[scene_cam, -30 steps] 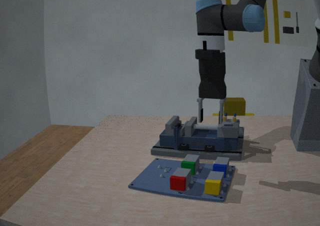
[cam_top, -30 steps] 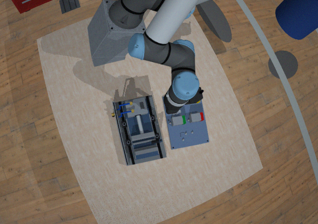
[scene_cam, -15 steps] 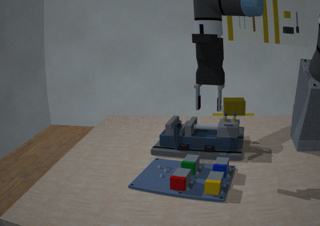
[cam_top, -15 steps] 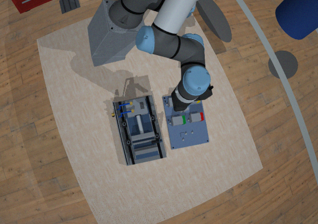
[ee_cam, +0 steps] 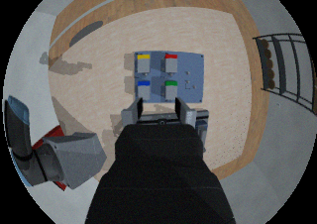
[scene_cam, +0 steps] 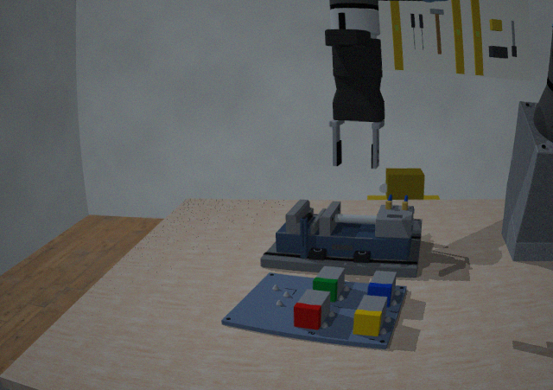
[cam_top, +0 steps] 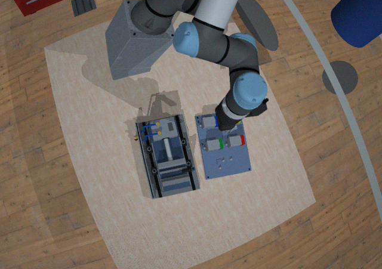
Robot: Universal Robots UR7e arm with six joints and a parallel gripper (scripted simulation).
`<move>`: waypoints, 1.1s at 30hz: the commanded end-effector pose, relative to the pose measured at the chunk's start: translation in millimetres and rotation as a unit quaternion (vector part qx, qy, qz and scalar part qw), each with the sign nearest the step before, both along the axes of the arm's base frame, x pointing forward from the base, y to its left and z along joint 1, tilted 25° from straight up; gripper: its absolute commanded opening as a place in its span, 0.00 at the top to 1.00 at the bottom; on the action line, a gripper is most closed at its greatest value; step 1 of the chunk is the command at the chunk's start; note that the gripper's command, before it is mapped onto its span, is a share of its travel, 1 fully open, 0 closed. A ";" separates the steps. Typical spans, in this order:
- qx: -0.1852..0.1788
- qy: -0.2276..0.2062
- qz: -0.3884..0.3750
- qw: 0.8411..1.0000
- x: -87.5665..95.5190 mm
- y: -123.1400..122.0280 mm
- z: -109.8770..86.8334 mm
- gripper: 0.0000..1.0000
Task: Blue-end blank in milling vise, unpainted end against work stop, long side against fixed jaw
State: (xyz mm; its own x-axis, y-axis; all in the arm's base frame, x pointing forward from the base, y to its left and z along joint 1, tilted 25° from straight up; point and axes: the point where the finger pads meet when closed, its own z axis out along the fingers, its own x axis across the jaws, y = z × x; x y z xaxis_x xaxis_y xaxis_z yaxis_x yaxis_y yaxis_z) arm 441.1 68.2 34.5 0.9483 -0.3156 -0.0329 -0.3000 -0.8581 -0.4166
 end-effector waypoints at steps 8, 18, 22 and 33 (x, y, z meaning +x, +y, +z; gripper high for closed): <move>0.002 0.004 0.001 1.000 3.0 1.5 59.8 0.00; 0.002 0.004 0.001 1.000 3.0 1.5 59.8 0.00; 0.001 0.003 0.001 1.000 4.9 2.5 96.1 0.00; 0.002 0.004 0.001 1.000 5.1 2.6 106.1 0.00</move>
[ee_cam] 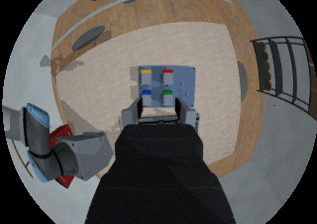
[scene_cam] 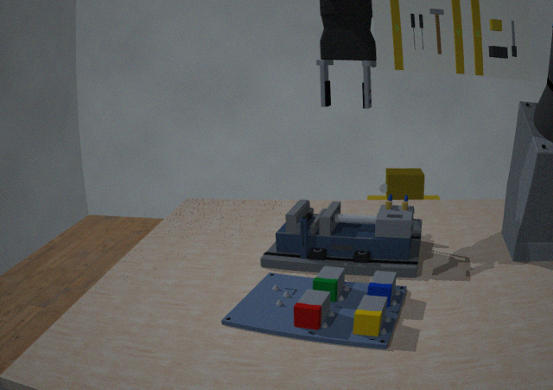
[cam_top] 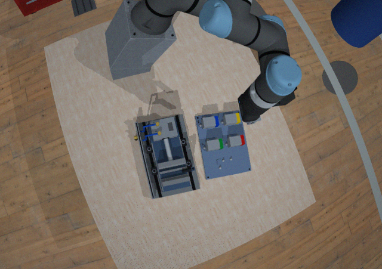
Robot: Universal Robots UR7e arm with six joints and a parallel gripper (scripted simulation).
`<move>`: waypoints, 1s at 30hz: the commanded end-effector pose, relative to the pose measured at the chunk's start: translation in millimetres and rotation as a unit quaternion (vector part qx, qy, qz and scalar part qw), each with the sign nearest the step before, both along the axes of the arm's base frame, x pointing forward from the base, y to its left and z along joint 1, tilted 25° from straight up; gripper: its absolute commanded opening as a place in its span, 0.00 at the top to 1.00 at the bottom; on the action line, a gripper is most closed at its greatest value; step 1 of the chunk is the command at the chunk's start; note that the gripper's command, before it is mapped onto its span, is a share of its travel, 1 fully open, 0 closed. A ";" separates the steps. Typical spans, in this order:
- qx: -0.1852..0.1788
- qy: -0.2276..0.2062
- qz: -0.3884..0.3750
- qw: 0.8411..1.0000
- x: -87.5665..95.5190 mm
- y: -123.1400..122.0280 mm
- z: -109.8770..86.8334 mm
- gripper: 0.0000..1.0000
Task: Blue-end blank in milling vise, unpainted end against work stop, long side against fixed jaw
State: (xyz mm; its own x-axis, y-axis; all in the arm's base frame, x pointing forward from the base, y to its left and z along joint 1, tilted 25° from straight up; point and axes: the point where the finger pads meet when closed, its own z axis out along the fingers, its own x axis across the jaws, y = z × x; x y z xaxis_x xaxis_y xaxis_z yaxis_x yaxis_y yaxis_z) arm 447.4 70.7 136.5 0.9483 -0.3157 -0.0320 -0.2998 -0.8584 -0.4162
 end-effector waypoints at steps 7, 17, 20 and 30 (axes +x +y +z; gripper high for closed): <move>0.002 0.005 0.001 1.000 -1.8 -0.2 -4.4 0.00; 0.002 0.005 0.001 1.000 -1.8 -0.2 -4.4 0.00; 0.001 0.003 0.001 1.000 -0.8 -0.1 -3.9 0.00; 0.002 0.005 0.001 1.000 -2.5 -0.3 -11.4 0.00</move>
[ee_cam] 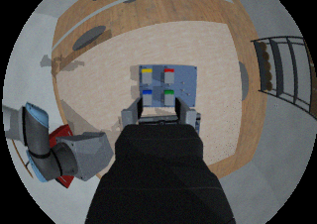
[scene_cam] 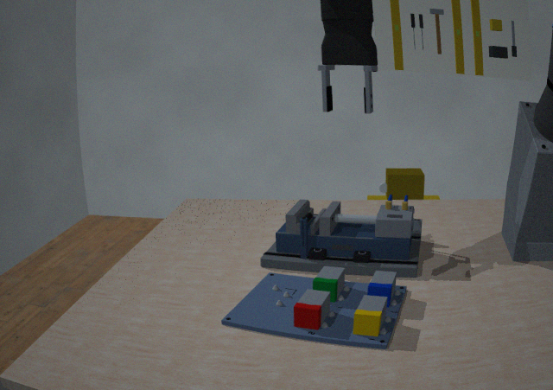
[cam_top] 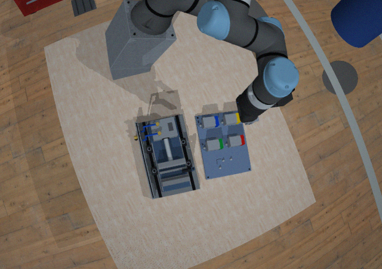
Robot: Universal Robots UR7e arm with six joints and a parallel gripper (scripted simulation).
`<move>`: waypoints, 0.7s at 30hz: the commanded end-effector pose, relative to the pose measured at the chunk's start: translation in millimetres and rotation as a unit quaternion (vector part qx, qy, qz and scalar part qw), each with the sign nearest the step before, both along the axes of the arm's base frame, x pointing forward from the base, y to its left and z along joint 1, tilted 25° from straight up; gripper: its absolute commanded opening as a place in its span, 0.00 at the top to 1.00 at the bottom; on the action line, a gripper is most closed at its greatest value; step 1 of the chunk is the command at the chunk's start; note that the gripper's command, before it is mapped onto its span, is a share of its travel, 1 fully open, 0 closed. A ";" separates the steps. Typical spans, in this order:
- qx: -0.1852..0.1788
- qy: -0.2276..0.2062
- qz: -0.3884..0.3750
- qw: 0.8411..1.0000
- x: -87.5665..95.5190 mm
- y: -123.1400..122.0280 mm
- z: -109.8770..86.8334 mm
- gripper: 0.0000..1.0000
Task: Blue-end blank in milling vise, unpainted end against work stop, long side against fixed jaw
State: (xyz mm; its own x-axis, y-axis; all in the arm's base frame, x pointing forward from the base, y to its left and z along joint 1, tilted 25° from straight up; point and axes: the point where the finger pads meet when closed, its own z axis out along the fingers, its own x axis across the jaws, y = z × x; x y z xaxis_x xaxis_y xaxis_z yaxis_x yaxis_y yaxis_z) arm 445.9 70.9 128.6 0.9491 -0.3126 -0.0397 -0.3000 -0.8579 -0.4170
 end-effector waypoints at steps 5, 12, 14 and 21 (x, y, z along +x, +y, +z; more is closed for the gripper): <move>0.000 0.001 -0.001 1.000 -1.1 -0.5 -3.5 0.00; 0.000 0.001 -0.001 1.000 -1.4 -0.6 -7.0 0.00; 0.000 0.001 -0.001 1.000 -1.4 -0.6 -7.0 0.00; 0.000 0.001 -0.001 1.000 -1.4 -0.6 -7.0 0.00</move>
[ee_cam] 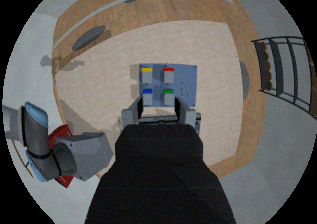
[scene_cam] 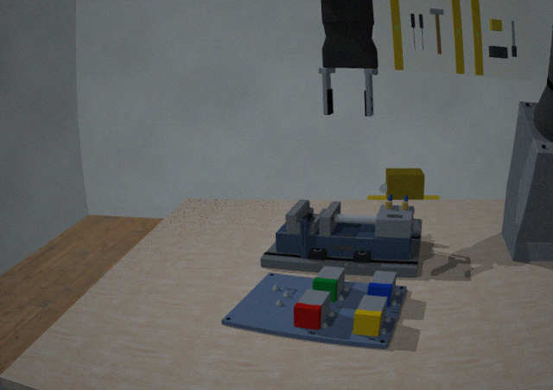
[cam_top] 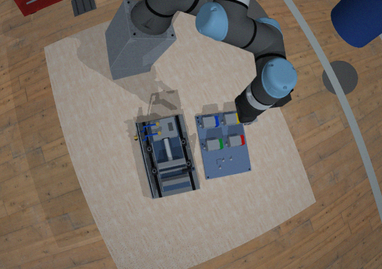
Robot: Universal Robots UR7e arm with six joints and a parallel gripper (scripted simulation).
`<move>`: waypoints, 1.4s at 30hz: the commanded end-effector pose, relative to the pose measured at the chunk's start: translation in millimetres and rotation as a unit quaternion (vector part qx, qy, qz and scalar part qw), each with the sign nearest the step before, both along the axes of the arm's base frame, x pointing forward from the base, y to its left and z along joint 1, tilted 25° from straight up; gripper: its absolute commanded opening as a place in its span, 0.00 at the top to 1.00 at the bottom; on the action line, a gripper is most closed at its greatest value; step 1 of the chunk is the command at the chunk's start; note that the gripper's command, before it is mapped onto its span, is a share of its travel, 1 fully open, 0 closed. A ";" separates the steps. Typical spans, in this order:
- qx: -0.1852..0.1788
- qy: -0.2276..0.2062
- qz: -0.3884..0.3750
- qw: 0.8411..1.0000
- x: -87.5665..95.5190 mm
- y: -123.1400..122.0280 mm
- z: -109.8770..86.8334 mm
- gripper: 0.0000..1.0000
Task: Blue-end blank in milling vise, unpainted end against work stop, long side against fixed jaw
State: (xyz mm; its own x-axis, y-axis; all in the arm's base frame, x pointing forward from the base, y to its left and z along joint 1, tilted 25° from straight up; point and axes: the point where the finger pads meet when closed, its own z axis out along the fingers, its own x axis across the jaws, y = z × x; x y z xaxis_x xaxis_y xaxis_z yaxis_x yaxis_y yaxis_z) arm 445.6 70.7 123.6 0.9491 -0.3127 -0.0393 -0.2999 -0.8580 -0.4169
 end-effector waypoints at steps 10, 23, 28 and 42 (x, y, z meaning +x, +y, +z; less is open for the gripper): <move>-0.012 -0.048 0.104 0.993 -0.4 -0.3 -4.8 0.00; -0.012 -0.050 0.109 0.993 0.0 -0.3 -4.0 0.00; -0.013 -0.052 0.113 0.992 0.3 -0.3 -3.7 0.00; -0.001 -0.004 0.007 1.000 0.4 -0.3 -2.3 0.00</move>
